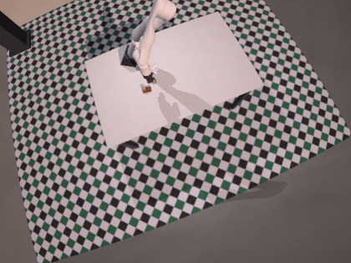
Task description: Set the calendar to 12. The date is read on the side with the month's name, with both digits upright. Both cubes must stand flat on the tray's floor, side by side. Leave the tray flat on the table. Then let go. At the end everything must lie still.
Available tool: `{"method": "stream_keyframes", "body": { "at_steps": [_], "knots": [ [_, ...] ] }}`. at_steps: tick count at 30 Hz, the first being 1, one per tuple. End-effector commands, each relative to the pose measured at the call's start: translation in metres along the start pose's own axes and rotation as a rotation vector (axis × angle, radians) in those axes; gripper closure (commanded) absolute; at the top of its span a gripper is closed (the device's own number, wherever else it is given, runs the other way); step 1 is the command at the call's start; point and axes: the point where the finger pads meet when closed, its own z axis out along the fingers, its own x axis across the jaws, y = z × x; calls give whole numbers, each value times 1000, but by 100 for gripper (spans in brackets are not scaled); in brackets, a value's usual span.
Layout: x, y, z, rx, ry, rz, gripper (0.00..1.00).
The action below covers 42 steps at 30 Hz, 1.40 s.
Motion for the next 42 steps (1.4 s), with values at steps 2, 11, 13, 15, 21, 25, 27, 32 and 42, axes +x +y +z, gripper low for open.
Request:
{"method": "stream_keyframes", "body": {
  "at_steps": [2,11,13,15,21,25,27,32,42],
  "knots": [
    [0,43,-3,-9,1,43,43],
    [-4,70,-7,-6,4,44,43],
    [-4,70,-7,-6,4,44,43],
    [-4,70,-7,-6,4,44,43],
    [-4,70,-7,-6,4,44,43],
    [-4,70,-6,-6,4,44,43],
    [-4,70,-5,-6,4,44,43],
    [-3,70,1,-6,4,44,43],
    [-3,70,31,-6,4,44,43]
  ]
}}
